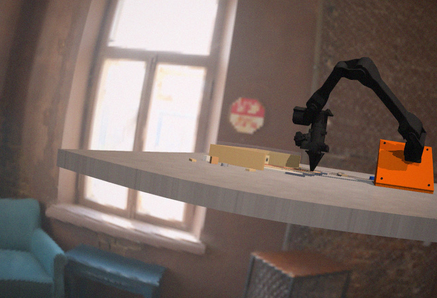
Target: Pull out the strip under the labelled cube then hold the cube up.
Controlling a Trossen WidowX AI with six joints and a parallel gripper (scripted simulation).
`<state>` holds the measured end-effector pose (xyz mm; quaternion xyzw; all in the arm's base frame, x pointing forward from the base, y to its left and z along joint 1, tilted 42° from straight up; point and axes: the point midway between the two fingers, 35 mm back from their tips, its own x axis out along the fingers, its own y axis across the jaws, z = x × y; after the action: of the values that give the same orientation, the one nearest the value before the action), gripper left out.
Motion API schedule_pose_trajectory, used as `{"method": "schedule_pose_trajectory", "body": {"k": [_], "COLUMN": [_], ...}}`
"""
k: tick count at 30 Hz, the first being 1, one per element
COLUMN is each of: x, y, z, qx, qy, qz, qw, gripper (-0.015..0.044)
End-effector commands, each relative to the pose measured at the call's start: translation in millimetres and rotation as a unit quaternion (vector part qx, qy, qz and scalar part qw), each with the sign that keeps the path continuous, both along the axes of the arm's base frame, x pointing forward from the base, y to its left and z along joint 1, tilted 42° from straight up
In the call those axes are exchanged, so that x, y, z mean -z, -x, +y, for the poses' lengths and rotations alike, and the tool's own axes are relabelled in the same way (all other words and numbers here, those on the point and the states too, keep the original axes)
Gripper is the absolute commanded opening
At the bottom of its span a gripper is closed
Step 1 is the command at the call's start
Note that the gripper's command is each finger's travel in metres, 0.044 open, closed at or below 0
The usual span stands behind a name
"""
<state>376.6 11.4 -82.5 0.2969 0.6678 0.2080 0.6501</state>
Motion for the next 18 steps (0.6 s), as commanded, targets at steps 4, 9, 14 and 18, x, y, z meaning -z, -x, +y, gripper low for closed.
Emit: {"method": "schedule_pose_trajectory", "body": {"k": [4,9,14,18], "x": [1,1,1,0], "y": [13,20,28,34], "z": [3,4,5,6], "qx": [0.000,0.000,0.000,0.000], "qy": [-0.002,-0.002,-0.002,-0.002], "qz": [0.006,0.007,0.007,0.007], "qw": [1.000,1.000,1.000,1.000], "gripper": [0.0000,0.0000,0.0000,0.0000]}}
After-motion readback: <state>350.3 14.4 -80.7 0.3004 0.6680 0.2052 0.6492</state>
